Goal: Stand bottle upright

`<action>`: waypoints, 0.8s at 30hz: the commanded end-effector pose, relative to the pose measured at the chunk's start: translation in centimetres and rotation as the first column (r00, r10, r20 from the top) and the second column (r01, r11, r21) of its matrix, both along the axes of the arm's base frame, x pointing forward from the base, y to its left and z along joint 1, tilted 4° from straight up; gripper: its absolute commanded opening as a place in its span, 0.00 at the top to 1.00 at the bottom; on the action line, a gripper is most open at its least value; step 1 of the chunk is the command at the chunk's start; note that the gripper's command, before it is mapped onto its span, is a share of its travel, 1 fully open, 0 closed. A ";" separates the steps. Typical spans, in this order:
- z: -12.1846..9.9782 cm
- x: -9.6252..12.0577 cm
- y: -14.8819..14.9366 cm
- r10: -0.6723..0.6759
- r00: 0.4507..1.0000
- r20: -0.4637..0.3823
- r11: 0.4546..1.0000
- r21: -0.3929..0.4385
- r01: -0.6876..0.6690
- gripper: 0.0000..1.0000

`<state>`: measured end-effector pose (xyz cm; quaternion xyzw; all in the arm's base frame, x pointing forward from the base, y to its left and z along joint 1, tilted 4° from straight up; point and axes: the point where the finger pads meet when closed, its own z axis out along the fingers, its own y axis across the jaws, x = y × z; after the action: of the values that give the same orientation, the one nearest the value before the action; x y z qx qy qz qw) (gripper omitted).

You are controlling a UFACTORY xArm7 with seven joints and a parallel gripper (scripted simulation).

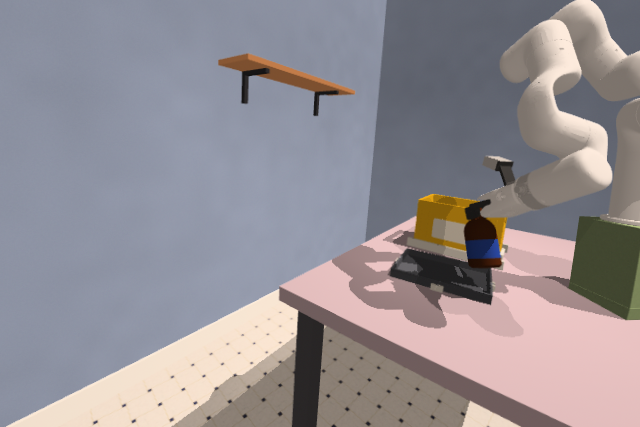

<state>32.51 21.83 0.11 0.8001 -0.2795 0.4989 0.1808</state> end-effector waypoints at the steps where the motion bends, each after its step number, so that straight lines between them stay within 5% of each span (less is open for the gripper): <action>1: 0.1 0.2 0.0 0.000 1.000 0.002 1.000 0.002 0.000 1.00; 24: 0.3 1.8 -1.3 0.000 1.000 0.002 1.000 0.002 0.000 1.00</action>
<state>33.89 20.70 0.24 0.8001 -0.2796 0.4989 0.1810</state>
